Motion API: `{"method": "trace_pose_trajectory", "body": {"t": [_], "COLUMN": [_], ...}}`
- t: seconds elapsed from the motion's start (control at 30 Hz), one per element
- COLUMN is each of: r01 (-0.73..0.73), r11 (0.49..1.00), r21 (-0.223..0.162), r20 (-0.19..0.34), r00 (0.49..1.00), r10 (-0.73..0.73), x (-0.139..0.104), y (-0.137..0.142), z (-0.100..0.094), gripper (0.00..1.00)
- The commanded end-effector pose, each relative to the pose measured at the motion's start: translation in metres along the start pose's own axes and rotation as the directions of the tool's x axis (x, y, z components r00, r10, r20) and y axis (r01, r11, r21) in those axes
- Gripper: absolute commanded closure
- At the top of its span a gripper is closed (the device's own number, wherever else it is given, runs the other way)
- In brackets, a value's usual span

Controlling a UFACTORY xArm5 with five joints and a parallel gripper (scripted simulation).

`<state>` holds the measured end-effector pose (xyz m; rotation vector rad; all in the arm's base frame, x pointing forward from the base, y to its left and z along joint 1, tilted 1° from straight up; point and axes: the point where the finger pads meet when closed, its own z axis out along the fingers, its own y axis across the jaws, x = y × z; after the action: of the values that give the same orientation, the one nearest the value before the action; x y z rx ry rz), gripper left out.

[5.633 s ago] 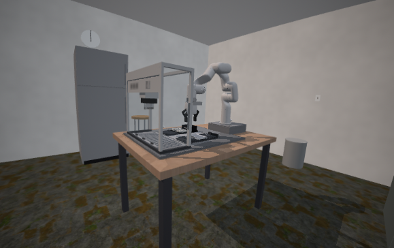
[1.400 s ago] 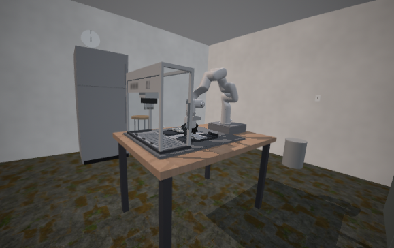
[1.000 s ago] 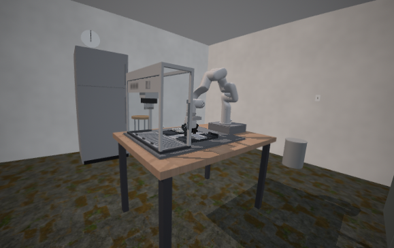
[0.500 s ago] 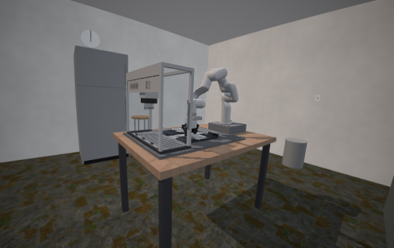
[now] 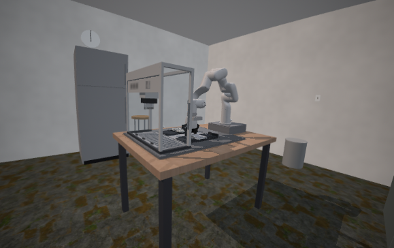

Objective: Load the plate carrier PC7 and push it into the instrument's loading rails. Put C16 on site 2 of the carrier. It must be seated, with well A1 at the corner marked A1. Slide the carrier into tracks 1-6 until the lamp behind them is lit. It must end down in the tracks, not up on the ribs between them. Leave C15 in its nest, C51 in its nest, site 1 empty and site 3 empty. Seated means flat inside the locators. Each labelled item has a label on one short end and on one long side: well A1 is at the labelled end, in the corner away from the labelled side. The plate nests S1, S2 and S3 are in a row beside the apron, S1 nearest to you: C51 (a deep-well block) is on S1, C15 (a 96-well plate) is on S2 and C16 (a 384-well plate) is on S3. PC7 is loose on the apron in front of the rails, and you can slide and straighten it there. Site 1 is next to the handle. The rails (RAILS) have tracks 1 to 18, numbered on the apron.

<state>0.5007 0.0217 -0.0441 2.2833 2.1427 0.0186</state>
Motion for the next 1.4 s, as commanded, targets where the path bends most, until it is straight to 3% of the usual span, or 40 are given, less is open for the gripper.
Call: {"method": "trace_pose_trajectory", "body": {"t": [0.0,1.13,1.37], "r01": [0.0,0.0,0.0], "r11": [1.0,1.0,1.0], "r21": [-0.004,-0.004,-0.004], "r20": [0.0,0.0,0.0], "r00": [1.0,1.0,1.0], "r10": [0.0,0.0,0.0], "x": [0.0,-0.01,-0.01], "y": [0.002,0.002,0.002], "z": [-0.001,-0.001,-0.013], "gripper": [0.0,0.0,0.0]}}
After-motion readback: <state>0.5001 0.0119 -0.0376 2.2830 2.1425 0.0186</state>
